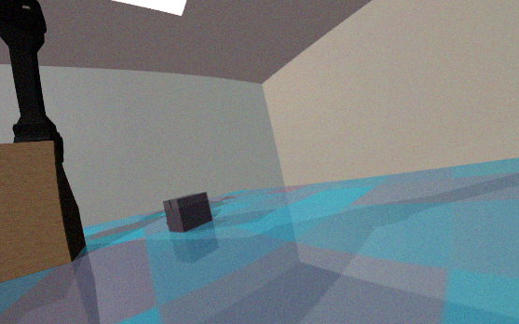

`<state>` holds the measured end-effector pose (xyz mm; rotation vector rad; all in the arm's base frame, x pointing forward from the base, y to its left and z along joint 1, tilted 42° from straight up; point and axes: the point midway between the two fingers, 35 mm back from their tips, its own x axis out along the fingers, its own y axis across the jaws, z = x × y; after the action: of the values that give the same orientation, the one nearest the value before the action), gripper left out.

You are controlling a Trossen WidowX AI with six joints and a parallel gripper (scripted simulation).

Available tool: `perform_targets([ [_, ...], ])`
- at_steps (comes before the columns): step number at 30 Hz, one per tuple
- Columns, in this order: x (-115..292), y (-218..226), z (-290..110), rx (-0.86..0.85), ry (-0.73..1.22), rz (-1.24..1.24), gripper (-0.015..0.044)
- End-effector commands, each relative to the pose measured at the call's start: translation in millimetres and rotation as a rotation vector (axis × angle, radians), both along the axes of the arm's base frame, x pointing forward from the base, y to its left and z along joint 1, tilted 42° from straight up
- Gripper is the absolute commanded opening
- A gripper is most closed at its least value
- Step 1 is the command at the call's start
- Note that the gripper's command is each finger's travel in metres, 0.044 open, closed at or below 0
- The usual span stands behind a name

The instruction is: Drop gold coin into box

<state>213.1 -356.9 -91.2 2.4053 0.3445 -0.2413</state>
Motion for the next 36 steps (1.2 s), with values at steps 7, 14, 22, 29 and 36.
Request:
perform_targets([
  [7,71.7,68.7,20.4,-0.122,0.085,0.289,0.0216],
  [14,132.2,173.3,47.4,-0.364,0.077,0.689,0.0161],
  [22,150.3,310.8,76.4,-0.651,-0.031,1.186,0.0161],
  [29,118.9,423.6,98.1,-0.894,-0.231,1.642,0.0161],
  [36,80.3,486.4,116.9,-1.041,-0.411,1.923,0.0161],
])
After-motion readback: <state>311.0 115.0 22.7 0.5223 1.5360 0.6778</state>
